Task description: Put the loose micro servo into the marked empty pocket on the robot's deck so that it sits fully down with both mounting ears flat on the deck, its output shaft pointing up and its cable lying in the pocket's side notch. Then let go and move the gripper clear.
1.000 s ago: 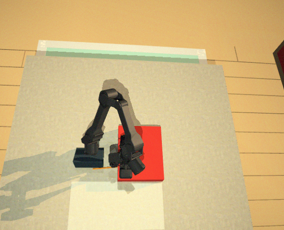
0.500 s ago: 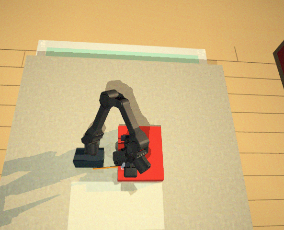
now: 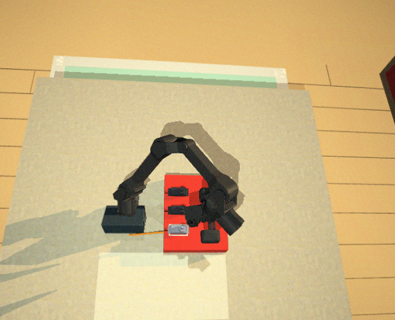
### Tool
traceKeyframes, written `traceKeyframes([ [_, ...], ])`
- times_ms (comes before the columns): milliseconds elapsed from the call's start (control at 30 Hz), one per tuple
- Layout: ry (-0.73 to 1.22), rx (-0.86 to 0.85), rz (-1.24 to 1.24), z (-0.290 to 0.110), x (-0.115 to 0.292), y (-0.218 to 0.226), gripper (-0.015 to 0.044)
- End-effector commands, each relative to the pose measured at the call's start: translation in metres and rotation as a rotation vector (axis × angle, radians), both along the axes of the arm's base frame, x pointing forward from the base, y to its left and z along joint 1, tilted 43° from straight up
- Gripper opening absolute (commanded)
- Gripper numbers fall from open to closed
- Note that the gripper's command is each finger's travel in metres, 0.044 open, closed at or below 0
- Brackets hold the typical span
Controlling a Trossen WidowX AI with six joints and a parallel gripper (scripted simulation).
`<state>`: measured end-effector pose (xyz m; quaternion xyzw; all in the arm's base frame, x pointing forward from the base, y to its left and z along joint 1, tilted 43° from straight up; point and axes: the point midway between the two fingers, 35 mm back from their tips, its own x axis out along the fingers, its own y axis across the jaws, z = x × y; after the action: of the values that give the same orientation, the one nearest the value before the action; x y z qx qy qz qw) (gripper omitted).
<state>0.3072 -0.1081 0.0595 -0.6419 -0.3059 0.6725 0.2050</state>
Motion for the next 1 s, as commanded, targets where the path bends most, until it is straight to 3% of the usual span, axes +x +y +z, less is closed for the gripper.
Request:
traceKeyframes([
  [0,-0.015,-0.014,-0.023,0.009,0.003,-0.008,0.044],
  [167,-0.047,-0.051,-0.066,0.029,-0.002,-0.026,0.044],
  [967,-0.047,-0.051,-0.066,0.029,-0.002,-0.026,0.044],
])
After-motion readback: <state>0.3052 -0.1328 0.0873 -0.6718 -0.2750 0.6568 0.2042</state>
